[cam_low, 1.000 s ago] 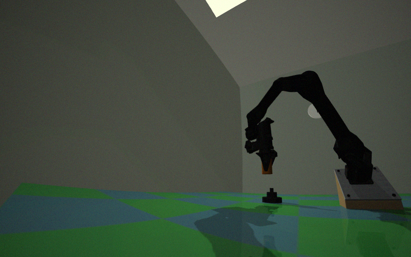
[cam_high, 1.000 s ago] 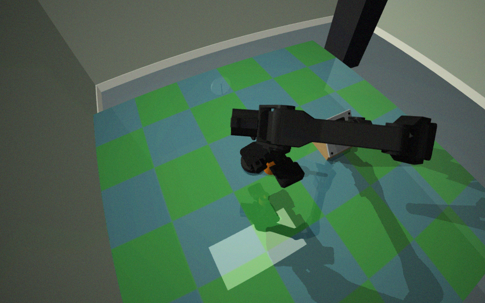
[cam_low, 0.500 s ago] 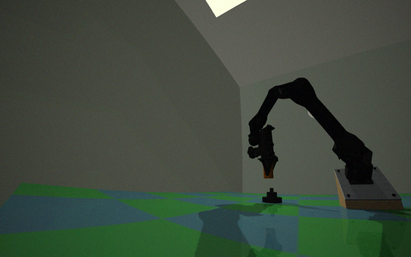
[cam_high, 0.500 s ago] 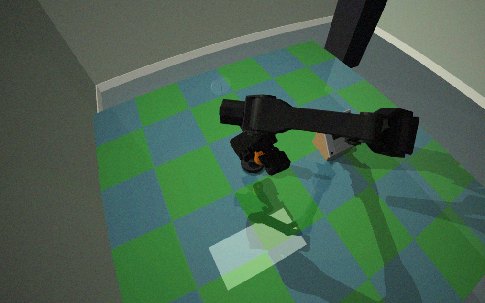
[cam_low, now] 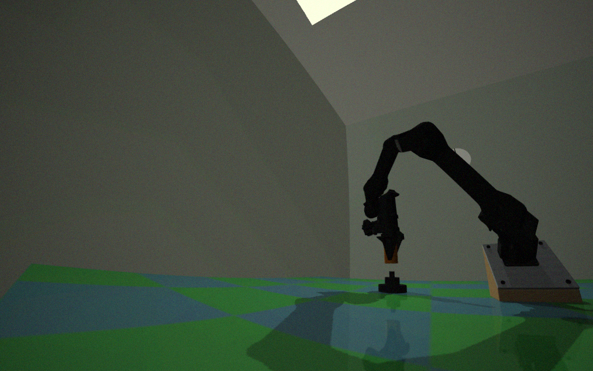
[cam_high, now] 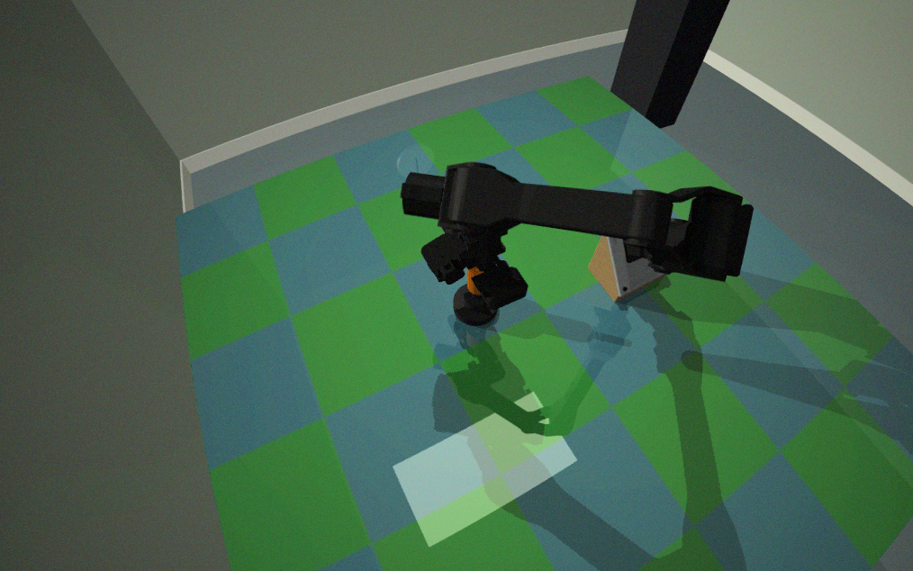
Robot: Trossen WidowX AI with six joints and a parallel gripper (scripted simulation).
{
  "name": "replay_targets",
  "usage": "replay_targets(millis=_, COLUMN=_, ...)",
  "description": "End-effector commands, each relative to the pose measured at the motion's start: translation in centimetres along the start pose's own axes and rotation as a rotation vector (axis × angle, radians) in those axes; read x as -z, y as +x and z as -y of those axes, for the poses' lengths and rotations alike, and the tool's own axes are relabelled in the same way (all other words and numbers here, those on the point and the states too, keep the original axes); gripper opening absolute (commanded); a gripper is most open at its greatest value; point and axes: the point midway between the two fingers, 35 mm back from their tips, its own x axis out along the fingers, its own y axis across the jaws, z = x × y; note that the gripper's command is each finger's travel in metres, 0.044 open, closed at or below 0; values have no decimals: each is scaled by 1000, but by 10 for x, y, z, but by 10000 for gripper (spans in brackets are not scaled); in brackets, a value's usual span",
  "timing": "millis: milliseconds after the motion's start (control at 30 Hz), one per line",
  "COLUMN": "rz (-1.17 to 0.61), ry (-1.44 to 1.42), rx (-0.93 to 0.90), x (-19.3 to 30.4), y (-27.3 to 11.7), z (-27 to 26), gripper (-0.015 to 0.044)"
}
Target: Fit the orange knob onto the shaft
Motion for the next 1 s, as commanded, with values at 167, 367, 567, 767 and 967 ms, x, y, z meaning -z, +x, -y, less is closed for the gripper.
replay_targets(millis=167, rz=7, ry=-2, rx=4, x=-1, y=10, z=7, gripper=0)
replay_targets(millis=367, rz=7, ry=-2, rx=3, x=-1, y=25, z=7, gripper=0)
replay_targets(millis=567, rz=7, ry=-8, rx=4, x=-1, y=21, z=7, gripper=0)
replay_targets(millis=767, rz=7, ry=-8, rx=4, x=-2, y=24, z=9, gripper=0)
replay_targets(millis=967, rz=7, ry=-8, rx=3, x=-2, y=25, z=7, gripper=0)
